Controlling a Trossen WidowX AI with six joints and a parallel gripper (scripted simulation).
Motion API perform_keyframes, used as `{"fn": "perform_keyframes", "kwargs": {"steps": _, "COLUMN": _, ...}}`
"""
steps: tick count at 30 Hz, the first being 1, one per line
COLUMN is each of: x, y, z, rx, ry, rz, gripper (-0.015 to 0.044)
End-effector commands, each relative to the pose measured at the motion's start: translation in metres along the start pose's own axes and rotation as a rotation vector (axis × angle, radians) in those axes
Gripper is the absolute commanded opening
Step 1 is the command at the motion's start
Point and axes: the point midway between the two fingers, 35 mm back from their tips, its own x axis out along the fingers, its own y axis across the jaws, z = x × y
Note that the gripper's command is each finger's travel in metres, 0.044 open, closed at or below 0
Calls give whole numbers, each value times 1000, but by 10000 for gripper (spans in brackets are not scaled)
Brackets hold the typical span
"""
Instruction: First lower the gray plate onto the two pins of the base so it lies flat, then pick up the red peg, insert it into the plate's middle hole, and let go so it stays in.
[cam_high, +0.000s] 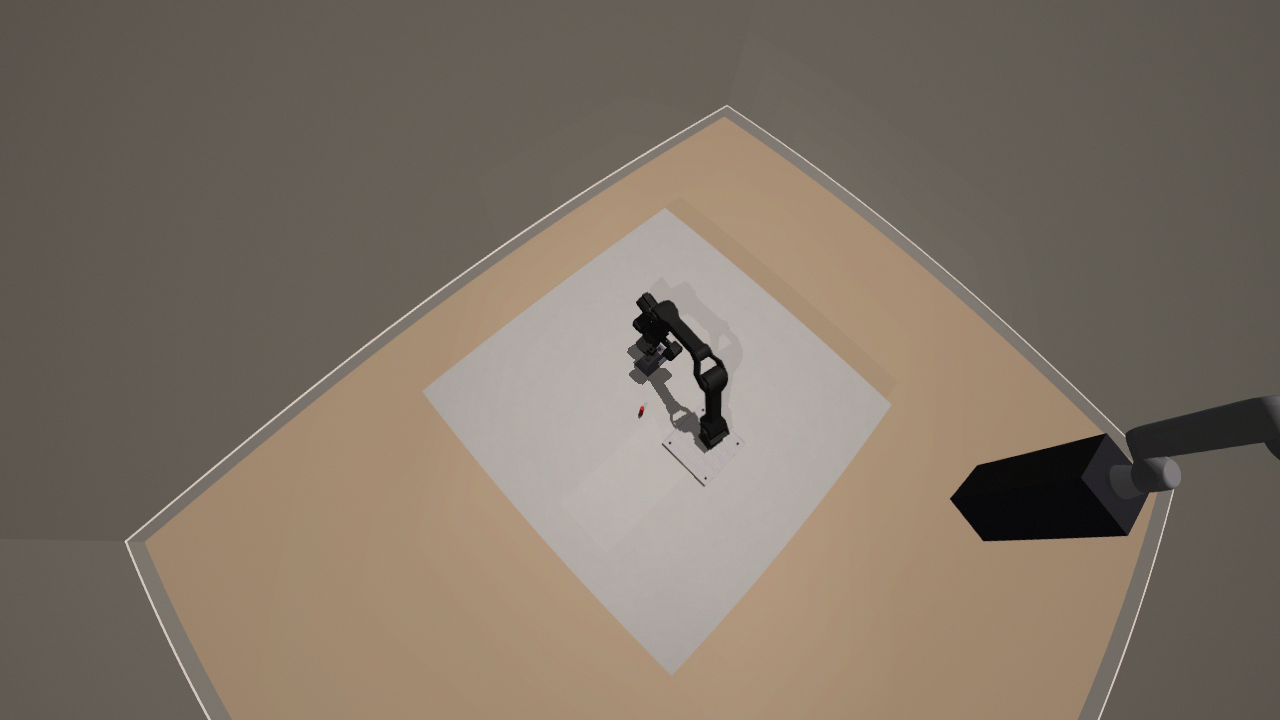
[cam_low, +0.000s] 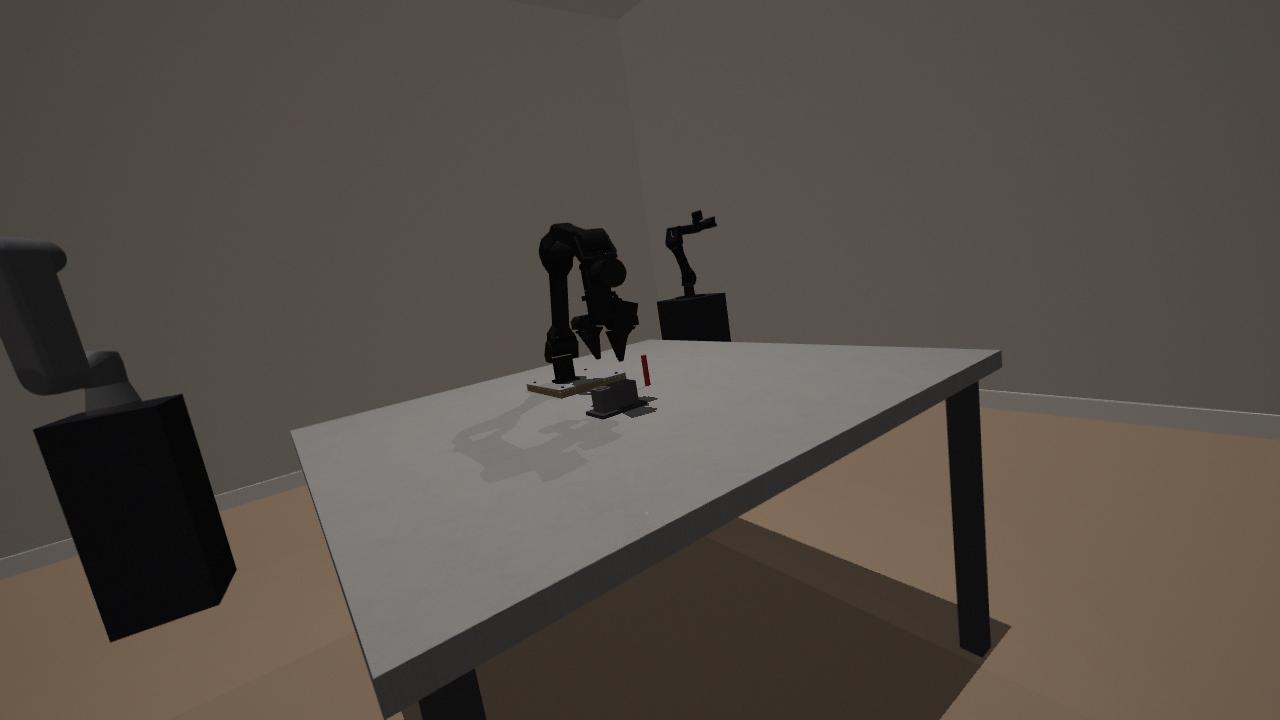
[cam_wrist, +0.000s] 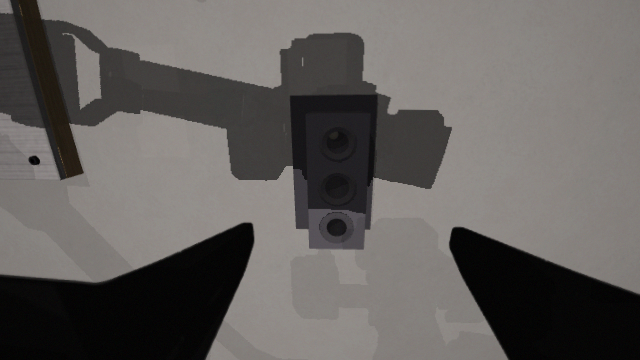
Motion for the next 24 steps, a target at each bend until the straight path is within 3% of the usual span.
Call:
{"fn": "perform_keyframes", "kwargs": {"steps": 1, "x": -26, "y": 2, "z": 1, "rx": -11, "ry": 3, "rz": 4, "gripper": 440}}
{"fn": "perform_keyframes", "kwargs": {"steps": 11, "x": -28, "y": 1, "z": 5, "rx": 40, "ry": 3, "rz": 4, "gripper": 440}}
{"fn": "perform_keyframes", "kwargs": {"steps": 24, "x": -34, "y": 36, "z": 90, "rx": 1060, "ry": -1, "rz": 8, "gripper": 440}}
